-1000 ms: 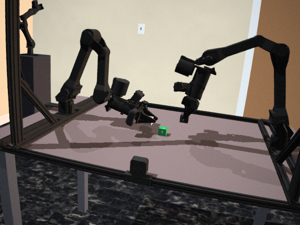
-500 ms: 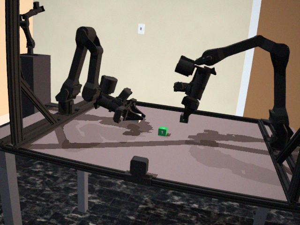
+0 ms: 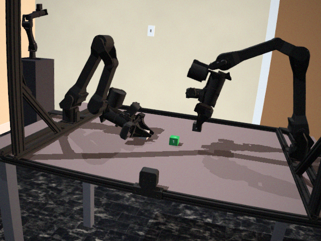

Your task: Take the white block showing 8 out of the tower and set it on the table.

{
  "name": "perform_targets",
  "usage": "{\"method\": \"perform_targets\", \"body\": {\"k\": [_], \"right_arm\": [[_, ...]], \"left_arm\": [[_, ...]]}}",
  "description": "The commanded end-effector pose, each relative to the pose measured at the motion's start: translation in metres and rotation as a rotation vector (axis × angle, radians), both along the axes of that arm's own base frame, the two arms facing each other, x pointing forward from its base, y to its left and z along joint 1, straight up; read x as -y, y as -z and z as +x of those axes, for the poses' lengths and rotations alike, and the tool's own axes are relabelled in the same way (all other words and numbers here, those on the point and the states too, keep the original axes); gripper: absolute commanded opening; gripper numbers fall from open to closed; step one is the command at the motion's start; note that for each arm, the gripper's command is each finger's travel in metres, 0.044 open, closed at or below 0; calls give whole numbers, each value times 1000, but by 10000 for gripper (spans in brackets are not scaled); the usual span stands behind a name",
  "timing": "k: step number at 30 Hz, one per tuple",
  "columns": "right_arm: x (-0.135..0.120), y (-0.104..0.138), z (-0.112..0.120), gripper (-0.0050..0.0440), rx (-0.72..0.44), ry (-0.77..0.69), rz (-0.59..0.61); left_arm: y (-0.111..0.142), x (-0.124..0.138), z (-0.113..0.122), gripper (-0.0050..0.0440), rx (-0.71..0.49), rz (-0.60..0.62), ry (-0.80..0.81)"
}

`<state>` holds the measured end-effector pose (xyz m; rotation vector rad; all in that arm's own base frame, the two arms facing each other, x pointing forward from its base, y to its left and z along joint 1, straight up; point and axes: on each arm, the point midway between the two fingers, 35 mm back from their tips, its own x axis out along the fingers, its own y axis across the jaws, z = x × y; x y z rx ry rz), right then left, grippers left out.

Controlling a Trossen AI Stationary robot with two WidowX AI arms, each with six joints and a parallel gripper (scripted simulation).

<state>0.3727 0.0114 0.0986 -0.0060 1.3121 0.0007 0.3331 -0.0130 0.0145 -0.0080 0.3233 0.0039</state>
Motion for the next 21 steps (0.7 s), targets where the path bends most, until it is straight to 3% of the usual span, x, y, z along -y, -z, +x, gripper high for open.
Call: {"method": "perform_targets", "body": {"k": [1, 5, 7, 12, 21], "right_arm": [[-1, 0, 0, 0, 3, 2, 4], [-1, 0, 0, 0, 3, 2, 4], [-1, 0, 0, 0, 3, 2, 4], [-1, 0, 0, 0, 3, 2, 4], [-1, -1, 2, 0, 3, 2, 4]], "left_arm": [[2, 0, 0, 192, -4, -1, -4], [-2, 0, -5, 288, 1, 1, -4], [-2, 0, -5, 288, 1, 1, -4], [-27, 2, -40, 400, 34, 16, -7], [-28, 2, -42, 400, 36, 16, -7]]}}
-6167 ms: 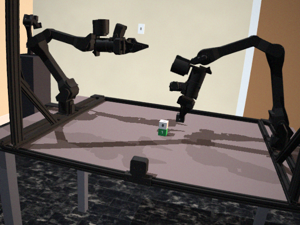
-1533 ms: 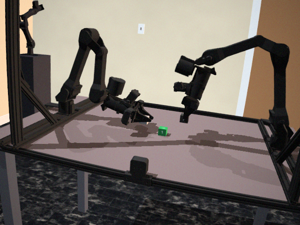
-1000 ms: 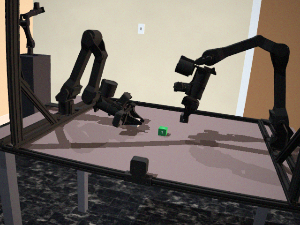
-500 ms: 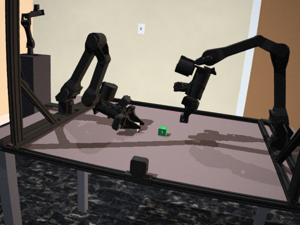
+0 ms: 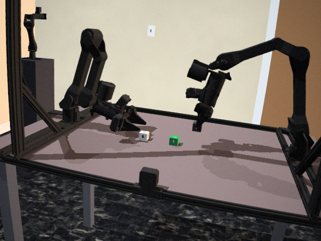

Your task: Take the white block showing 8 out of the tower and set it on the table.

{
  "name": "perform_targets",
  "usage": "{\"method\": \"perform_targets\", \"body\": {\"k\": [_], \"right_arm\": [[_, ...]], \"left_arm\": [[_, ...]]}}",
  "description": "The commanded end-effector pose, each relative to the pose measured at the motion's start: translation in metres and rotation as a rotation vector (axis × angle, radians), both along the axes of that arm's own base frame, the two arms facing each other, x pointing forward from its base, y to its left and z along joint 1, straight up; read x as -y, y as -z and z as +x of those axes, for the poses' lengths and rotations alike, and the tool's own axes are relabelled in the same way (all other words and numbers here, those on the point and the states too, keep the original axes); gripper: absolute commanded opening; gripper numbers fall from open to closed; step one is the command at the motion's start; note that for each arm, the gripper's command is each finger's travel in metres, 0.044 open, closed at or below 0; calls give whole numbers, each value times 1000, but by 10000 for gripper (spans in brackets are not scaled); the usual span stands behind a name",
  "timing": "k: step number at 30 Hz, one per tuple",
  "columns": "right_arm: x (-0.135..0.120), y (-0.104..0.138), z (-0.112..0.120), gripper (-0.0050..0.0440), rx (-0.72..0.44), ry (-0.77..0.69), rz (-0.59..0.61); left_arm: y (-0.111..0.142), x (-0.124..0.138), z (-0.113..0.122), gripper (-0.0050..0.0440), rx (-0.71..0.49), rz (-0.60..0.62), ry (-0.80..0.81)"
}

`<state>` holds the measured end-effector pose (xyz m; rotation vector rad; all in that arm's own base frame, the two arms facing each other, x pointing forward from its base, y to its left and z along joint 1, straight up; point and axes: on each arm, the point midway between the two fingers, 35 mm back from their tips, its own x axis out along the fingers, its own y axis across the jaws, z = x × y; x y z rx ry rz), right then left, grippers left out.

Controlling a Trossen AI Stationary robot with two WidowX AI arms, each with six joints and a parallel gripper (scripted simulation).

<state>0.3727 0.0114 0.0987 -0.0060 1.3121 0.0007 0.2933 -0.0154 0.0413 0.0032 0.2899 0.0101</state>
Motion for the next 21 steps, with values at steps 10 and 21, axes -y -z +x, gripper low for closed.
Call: {"method": "perform_targets", "body": {"k": [10, 21], "right_arm": [[-1, -2, 69, 0, 3, 2, 4], [-1, 14, 81, 0, 3, 2, 4]], "left_arm": [[-1, -1, -2, 400, 2, 4, -2], [-1, -1, -2, 400, 2, 4, -2]]}}
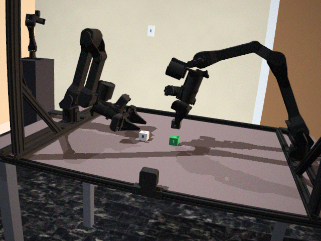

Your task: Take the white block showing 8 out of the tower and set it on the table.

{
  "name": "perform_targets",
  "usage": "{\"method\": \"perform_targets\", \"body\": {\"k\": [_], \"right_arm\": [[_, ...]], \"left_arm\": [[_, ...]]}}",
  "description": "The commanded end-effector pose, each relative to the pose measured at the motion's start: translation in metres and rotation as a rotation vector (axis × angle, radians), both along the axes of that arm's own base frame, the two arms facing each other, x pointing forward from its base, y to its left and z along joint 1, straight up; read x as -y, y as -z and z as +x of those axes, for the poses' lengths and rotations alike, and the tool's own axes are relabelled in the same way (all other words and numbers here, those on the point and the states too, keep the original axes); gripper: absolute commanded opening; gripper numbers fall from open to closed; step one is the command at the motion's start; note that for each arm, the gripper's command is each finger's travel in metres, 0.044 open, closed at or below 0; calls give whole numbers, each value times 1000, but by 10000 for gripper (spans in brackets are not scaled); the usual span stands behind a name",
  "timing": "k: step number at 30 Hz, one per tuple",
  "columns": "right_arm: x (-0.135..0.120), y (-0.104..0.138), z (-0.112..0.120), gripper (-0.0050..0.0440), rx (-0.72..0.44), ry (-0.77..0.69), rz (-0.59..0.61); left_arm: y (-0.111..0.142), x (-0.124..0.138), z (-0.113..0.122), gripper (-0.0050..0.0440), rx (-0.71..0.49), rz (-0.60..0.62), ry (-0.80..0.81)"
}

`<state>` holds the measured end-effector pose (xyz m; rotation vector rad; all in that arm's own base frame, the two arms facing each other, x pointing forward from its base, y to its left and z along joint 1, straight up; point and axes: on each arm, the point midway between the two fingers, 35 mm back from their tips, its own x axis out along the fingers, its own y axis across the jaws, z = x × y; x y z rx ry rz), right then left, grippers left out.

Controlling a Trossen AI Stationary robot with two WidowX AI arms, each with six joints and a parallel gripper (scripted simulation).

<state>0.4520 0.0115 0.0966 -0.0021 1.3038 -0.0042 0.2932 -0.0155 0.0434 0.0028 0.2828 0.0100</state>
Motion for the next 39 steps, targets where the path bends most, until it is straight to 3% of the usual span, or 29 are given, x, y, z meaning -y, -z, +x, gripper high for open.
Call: {"method": "perform_targets", "body": {"k": [1, 4, 19, 31, 33, 37, 39], "right_arm": [[-1, 22, 2, 0, -5, -4, 4], [-1, 37, 2, 0, -5, -4, 4], [-1, 37, 2, 0, -5, -4, 4], [-1, 30, 2, 288, -5, -4, 4], [-1, 30, 2, 288, -5, -4, 4], [-1, 22, 2, 384, -5, -4, 4], [-1, 22, 2, 400, -5, -4, 4]], "left_arm": [[1, -1, -2, 400, -5, 4, -2], [1, -1, -2, 400, -5, 4, -2], [1, -1, -2, 400, -5, 4, -2], [1, -1, -2, 400, -5, 4, -2], [1, -1, -2, 400, -5, 4, -2], [1, -1, -2, 400, -5, 4, -2], [1, -1, -2, 400, -5, 4, -2]]}}
